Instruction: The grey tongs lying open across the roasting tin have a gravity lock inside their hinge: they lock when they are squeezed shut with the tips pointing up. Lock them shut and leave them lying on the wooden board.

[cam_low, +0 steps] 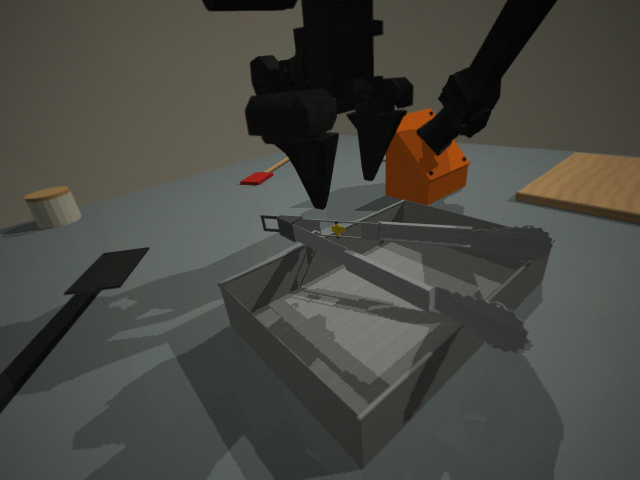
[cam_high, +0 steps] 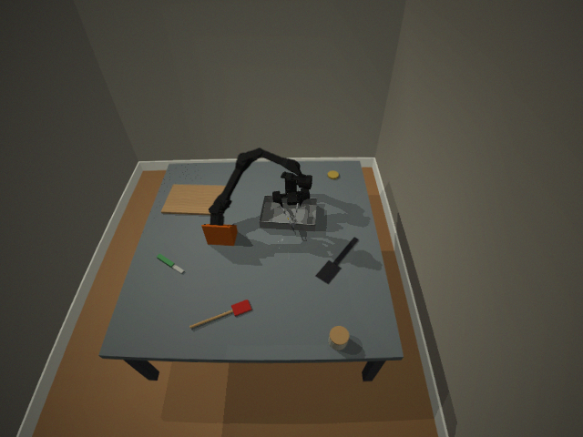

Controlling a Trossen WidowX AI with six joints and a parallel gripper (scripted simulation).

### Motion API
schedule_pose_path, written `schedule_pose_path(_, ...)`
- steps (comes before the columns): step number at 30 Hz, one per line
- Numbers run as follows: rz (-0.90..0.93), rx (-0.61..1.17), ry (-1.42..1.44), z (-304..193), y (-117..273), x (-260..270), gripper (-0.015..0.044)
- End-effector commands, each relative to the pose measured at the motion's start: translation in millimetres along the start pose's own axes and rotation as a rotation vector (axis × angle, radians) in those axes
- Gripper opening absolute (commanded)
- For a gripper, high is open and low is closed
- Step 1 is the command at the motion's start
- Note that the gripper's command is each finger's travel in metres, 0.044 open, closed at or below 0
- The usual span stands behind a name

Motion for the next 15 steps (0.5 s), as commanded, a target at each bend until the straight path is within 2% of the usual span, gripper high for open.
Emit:
schedule_pose_path(1, 0.002, 0.005, -0.005, -1, -1, -1, 0.044)
schedule_pose_path(15, 0.001, 0.003, -0.005, 0, -21, 1, 0.044)
Point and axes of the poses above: the point midway between the two fingers, 35 mm back from their tips, its own y axis back along the fingers, its own x axis across the jaws, z = x × y, the point moved 7 cm from there along y, back along the fingers, and after that the axes turned 9 degrees about y, right-handed, at the moved point
